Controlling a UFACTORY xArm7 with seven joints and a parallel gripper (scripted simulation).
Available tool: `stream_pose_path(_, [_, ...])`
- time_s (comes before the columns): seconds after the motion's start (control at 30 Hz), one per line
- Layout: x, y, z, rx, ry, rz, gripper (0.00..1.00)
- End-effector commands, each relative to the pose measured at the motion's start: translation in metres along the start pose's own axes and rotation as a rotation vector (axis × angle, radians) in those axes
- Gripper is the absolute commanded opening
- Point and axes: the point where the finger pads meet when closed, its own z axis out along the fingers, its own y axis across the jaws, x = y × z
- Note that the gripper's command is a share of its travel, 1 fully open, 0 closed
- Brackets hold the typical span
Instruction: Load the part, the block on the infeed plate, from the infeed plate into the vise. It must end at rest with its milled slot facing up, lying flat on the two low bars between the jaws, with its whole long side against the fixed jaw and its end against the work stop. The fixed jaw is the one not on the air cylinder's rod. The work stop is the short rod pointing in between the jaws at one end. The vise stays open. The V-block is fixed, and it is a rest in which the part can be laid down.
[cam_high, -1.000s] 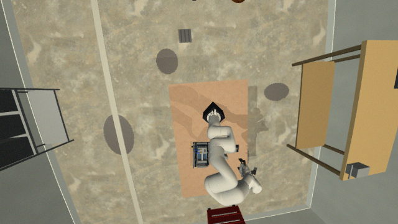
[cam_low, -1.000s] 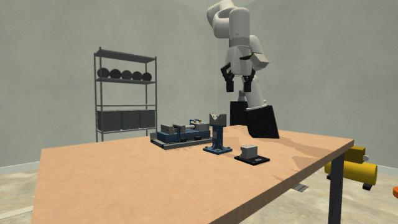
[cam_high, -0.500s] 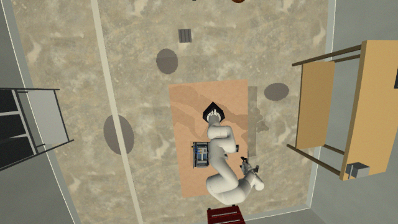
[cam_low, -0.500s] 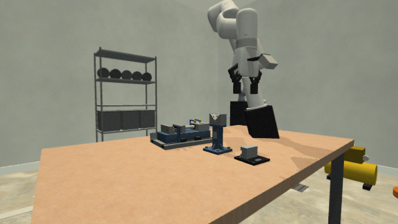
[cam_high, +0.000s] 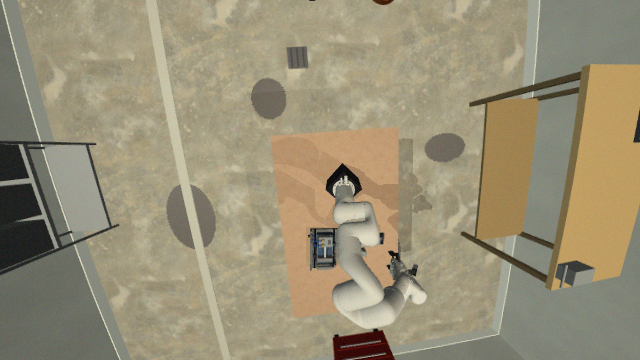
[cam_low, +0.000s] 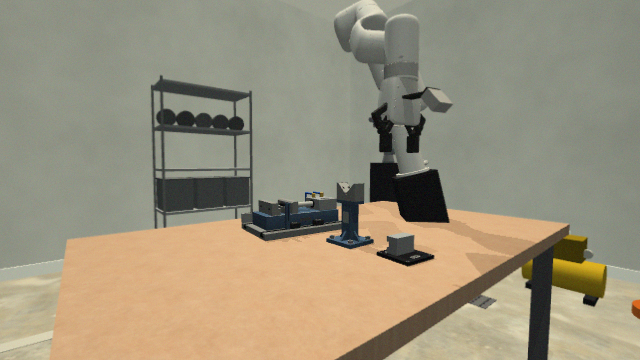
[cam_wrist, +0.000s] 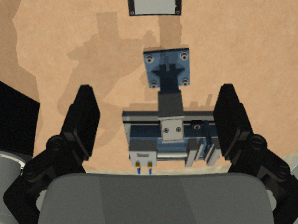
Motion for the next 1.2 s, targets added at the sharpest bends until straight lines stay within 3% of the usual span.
stream_pose_path(0.0, [0.0046,-0.0017,-0.0007,-0.004,0.004,-0.004,1.00])
stream_pose_path(0.37, [0.0059,-0.0025,-0.0002,-0.005,0.004,-0.005,1.00])
stream_pose_path(0.4, [0.0059,-0.0025,-0.0002,-0.005,0.004,-0.005,0.89])
stream_pose_path(1.17, [0.0059,-0.0025,-0.0002,-0.005,0.004,-0.005,0.89])
